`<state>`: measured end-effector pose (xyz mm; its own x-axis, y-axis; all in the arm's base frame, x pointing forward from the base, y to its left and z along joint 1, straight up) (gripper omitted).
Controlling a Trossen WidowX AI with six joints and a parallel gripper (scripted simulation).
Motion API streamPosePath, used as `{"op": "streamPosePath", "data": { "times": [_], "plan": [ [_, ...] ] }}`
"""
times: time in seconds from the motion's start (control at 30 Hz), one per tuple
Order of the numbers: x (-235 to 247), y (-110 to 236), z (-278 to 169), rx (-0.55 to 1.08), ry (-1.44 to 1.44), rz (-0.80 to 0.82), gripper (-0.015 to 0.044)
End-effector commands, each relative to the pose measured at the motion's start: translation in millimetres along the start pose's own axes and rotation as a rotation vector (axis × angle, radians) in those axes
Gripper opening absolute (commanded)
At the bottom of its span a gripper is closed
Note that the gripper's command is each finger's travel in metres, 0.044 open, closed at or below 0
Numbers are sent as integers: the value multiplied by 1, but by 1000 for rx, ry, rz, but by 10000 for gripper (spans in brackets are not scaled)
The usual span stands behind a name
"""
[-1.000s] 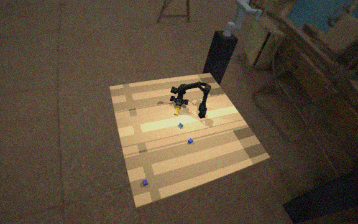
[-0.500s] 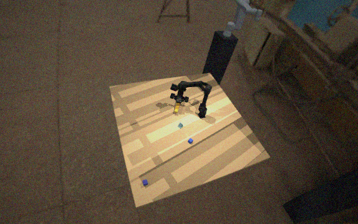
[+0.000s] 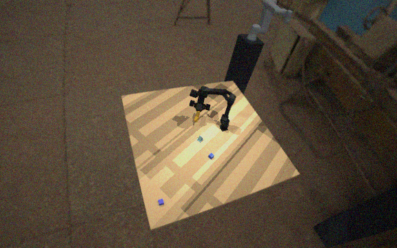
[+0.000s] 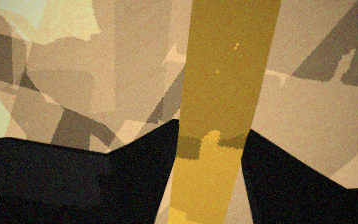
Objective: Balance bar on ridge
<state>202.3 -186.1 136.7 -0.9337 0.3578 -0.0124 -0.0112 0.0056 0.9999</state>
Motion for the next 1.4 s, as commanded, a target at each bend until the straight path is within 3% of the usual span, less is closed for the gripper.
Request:
{"op": "streamPosePath", "data": {
  "times": [0.0,0.2,1.37],
  "plan": [
    [2,13,0,7,4,-8,0],
    [1,19,6,6,-7,-8,0],
    [-5,20,144,-6,-284,-8,0]
  ]
}}
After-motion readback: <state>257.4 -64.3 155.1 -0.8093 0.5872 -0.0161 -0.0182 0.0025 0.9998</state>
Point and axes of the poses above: the point midway between the two fingers, 35 mm back from their tips, its own y axis back along the fingers, its own x axis across the jaws, z = x × y, the point moved 1 cm from there along y, back along the fingers, and after that the axes turned 12 degrees about y, right-handed, at the moved point
